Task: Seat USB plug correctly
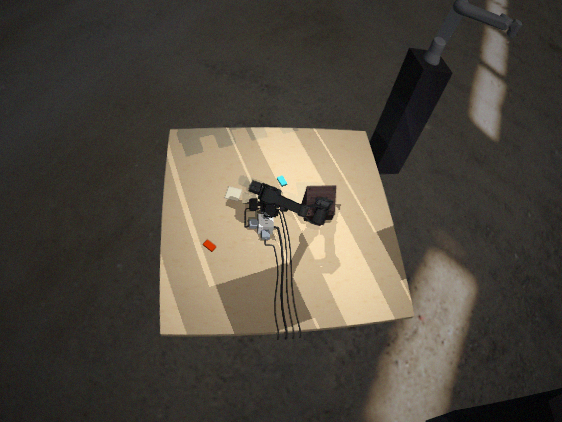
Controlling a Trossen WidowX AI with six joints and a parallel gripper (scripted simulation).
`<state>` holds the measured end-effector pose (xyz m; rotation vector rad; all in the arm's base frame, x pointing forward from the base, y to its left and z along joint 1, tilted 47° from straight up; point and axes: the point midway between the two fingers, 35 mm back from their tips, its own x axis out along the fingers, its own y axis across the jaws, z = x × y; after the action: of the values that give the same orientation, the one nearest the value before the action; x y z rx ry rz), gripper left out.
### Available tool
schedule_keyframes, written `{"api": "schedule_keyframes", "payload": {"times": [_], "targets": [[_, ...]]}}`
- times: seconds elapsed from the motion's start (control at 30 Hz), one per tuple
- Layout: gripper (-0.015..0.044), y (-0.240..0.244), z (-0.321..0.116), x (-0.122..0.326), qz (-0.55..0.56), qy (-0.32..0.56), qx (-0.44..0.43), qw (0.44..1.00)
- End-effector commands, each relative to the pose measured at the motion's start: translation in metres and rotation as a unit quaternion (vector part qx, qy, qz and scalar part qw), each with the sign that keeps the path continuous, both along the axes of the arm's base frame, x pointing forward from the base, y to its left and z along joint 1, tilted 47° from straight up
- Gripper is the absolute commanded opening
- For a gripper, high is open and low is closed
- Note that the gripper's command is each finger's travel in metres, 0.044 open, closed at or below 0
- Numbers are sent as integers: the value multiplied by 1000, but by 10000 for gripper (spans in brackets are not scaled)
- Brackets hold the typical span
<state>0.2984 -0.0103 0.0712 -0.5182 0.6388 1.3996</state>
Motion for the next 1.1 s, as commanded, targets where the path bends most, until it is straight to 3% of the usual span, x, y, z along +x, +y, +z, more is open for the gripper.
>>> {"api": "schedule_keyframes", "payload": {"times": [0.0, 1.07], "targets": [[0, 1, 0, 0, -2, 1, 2, 1000], [0, 4, -3, 0, -2, 1, 2, 1000]]}}
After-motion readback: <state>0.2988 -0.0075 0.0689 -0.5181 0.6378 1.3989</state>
